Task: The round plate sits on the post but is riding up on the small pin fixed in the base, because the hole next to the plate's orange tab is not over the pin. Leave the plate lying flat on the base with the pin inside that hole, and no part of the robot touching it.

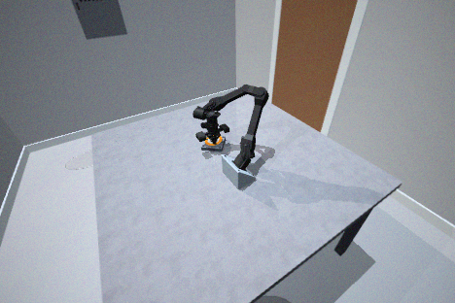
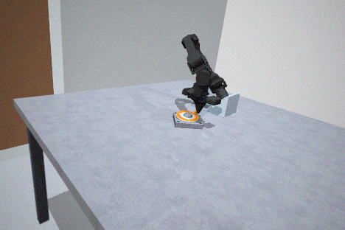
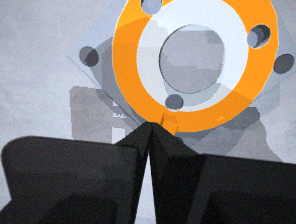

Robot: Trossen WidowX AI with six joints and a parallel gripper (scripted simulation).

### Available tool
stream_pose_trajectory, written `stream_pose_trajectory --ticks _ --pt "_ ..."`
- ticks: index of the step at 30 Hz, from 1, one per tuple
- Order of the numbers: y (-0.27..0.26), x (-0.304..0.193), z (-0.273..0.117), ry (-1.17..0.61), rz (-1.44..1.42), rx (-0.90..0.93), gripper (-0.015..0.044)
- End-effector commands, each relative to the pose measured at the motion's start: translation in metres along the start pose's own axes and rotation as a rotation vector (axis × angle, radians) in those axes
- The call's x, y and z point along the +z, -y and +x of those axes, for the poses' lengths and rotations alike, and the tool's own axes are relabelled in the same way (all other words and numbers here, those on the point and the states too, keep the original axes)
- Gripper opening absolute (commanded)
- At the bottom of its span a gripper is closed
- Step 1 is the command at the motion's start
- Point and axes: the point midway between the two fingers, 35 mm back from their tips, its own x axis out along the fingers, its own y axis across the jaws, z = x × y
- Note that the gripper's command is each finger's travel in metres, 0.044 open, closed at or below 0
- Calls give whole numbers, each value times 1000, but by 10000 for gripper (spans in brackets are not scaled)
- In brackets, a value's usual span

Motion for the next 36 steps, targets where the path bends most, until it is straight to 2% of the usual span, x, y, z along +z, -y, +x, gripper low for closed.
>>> stream_pose_trajectory --ticks 1,36 --pt "6 -3 1 -7 -5 -7 0" --pt "42 1 -1 -7 -6 -9 0"
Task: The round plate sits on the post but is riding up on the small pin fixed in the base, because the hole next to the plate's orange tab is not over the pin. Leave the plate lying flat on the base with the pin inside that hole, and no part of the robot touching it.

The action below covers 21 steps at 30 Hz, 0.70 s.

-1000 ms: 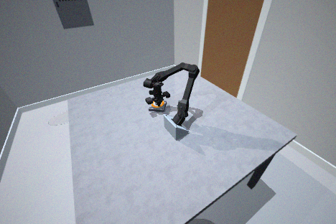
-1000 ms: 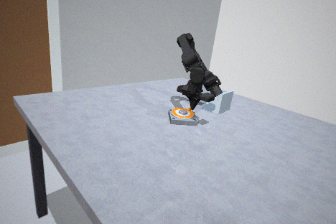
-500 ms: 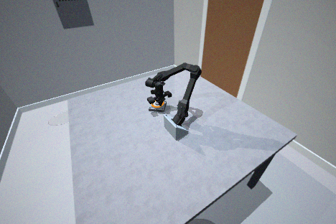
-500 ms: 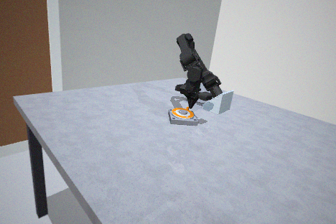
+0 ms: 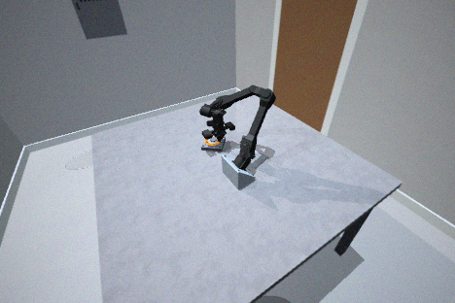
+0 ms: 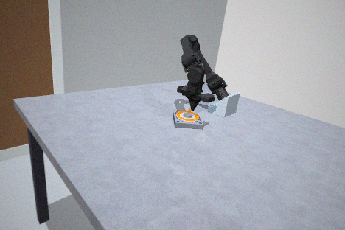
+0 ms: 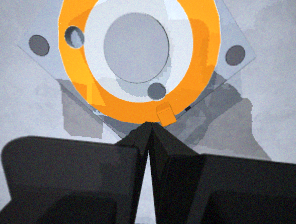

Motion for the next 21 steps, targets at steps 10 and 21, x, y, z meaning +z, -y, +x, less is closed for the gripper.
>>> stream_pose_trajectory --ticks 10,21 --pt "13 6 1 -2 3 -5 0" --pt "13 6 -39 -3 2 -4 0"
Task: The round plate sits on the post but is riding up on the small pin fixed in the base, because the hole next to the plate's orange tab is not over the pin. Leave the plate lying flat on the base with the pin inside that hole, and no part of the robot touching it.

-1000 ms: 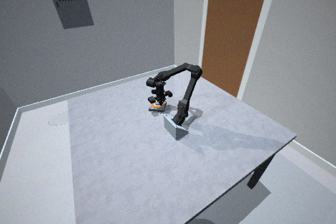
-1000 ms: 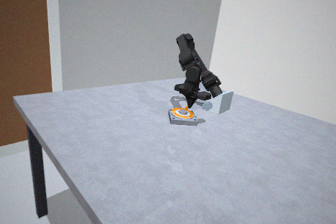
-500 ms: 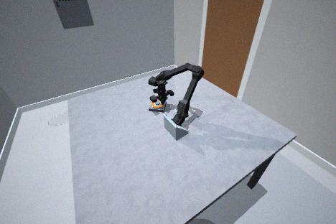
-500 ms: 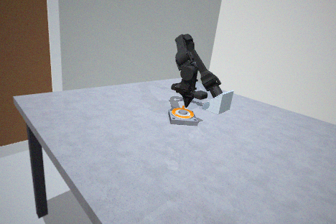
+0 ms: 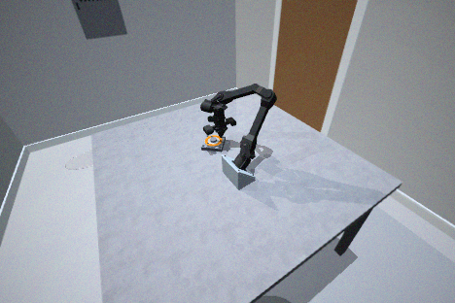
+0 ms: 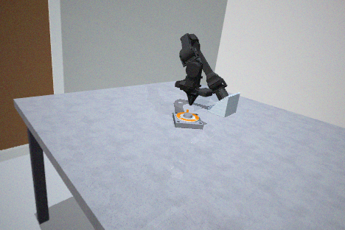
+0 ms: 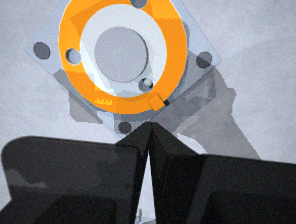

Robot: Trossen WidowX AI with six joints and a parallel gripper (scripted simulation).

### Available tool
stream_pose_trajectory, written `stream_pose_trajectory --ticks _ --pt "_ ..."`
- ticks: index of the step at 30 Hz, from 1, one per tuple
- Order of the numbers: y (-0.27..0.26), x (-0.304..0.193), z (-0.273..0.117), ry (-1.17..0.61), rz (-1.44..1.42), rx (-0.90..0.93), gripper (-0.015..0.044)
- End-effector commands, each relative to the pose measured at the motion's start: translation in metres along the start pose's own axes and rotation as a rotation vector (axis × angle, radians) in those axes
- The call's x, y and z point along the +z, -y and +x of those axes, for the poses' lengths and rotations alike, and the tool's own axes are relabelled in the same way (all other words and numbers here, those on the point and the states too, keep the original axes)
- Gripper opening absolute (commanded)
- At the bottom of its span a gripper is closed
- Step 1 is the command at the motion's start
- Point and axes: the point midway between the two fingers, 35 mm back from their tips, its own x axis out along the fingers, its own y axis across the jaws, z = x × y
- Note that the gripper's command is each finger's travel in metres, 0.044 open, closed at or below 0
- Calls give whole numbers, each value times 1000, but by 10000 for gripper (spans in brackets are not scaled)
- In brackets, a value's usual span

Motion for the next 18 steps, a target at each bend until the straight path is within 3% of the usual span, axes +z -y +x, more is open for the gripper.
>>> stream_pose_trajectory --ticks 1,18 --pt "0 0 -18 2 6 4 0" --pt "-1 1 -11 7 0 2 0"
